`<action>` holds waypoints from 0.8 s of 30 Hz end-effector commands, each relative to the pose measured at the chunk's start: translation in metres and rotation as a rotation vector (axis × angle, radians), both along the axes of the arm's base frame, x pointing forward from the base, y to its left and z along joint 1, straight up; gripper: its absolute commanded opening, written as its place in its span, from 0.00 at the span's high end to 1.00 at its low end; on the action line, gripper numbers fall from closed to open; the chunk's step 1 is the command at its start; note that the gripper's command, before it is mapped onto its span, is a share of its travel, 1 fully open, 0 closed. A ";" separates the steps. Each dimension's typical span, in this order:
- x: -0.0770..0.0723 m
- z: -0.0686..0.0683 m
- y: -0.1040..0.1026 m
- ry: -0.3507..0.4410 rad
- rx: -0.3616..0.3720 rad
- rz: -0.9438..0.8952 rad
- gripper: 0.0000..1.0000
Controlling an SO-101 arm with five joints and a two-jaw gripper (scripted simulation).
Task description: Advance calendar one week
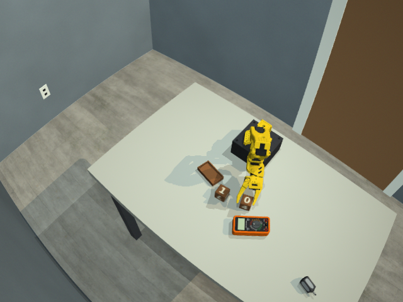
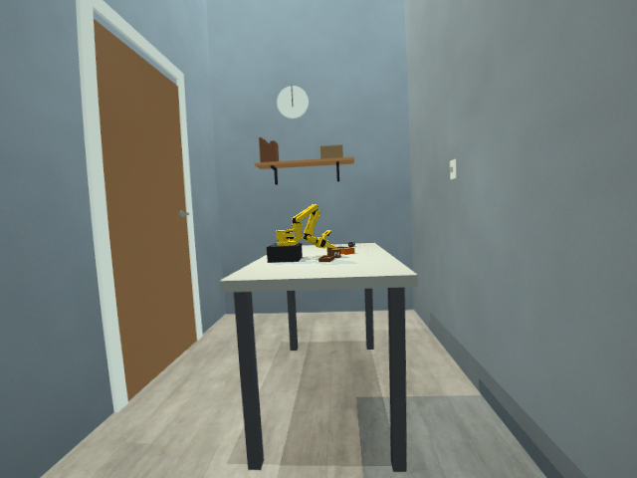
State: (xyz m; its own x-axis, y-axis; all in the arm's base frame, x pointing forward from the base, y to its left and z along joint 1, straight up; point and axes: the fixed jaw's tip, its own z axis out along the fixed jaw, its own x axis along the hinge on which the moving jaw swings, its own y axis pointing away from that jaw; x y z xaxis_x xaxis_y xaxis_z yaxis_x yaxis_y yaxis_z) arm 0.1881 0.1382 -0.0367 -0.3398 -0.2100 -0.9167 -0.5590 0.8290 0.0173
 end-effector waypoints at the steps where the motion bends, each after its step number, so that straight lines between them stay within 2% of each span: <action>1: 0.001 0.000 -0.002 0.000 0.011 -0.013 0.65; 15: 0.000 0.001 -0.003 0.006 0.006 -0.013 0.64; 24: -0.016 0.015 -0.013 0.055 -0.027 -0.013 0.64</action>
State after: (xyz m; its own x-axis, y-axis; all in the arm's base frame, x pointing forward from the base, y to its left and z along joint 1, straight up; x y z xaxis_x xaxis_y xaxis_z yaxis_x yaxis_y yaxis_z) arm 0.1770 0.1306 -0.0309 -0.3794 -0.2368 -0.8944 -0.5581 0.8296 0.0170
